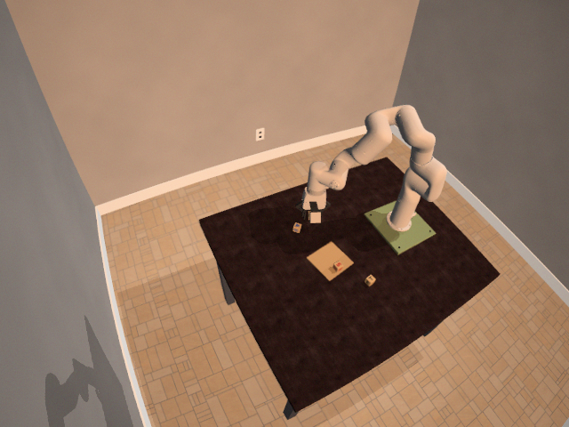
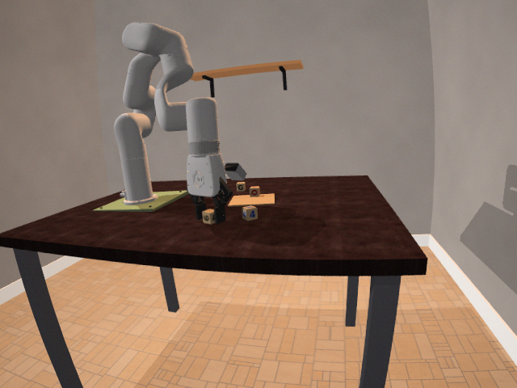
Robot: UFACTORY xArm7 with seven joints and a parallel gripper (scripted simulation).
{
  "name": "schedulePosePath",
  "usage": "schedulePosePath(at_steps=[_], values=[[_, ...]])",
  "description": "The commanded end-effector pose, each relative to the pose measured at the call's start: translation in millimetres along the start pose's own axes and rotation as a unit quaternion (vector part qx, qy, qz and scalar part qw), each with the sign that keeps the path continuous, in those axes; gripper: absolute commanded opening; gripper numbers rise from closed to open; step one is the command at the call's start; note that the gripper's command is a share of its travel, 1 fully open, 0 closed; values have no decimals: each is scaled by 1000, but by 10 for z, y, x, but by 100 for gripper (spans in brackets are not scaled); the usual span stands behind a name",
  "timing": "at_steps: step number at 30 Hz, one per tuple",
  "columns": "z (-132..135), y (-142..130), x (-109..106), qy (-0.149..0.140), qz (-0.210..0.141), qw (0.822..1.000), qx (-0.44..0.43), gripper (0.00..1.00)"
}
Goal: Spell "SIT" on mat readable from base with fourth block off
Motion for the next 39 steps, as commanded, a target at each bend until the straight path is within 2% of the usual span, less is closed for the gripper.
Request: schedulePosePath(at_steps=[1, 23, 24, 39], values=[[12, 2, -11, -2, 1, 1000, 0, 69], [12, 2, -11, -2, 1, 1000, 0, 69], [12, 2, -11, -2, 1, 1000, 0, 47], [12, 2, -11, -2, 1, 1000, 0, 47]])
Point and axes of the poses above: the point where the finger pads meet when closed, its own x axis out along the fingers, its own z axis across the jaws, y = z × x, the point moved 5 cm from there along -x, back along the fingers, and after that the axes turned 15 degrees about x, right-handed, at the moved point
